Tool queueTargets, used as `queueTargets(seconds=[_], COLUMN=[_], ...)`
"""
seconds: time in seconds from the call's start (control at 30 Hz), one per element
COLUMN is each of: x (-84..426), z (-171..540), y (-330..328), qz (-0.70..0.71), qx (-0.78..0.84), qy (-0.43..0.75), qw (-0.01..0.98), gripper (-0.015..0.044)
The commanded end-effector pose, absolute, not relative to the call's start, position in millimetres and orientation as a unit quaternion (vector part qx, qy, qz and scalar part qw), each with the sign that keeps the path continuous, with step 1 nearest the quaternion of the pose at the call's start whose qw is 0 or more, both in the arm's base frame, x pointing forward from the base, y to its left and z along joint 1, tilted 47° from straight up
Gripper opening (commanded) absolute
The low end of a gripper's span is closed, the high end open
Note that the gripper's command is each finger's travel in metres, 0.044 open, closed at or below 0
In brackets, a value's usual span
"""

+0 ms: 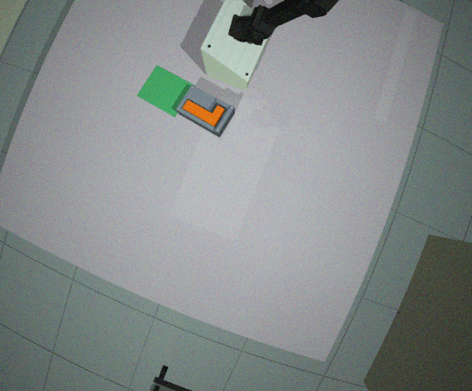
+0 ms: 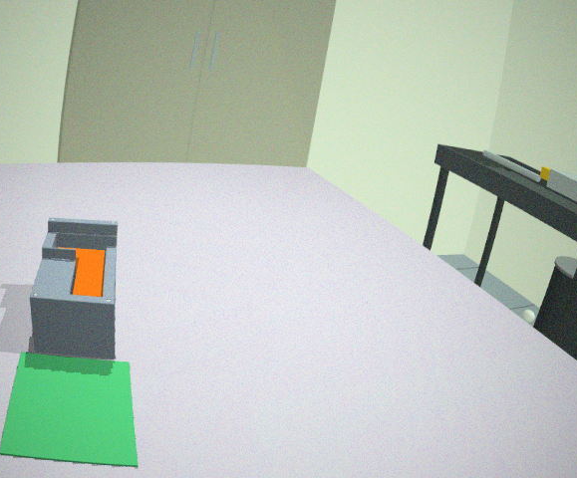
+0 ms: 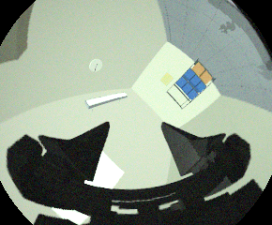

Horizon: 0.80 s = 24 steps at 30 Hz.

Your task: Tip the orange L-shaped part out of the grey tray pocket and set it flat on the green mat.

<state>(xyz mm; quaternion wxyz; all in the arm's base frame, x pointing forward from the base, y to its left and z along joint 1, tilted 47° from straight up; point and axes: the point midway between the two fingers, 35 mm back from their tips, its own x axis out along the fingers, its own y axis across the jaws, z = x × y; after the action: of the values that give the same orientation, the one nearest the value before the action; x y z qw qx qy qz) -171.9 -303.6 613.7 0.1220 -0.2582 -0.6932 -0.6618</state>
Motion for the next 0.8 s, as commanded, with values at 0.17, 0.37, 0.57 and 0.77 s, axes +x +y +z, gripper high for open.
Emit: queueTargets(seconds=[0.17,0.37,0.57,0.77], x=[-143,-65,36,138], z=[612,589,535,452], y=[-347,-439,-504,-532], qz=[-0.708,-0.776,-0.768,-0.706], qx=[-0.246,-0.219,-0.180,-0.134], qy=[-0.632,-0.464,-0.300,-0.134], qw=[0.197,0.366,0.537,0.683], gripper=[0.0242,0.0180,0.0180,0.0180])
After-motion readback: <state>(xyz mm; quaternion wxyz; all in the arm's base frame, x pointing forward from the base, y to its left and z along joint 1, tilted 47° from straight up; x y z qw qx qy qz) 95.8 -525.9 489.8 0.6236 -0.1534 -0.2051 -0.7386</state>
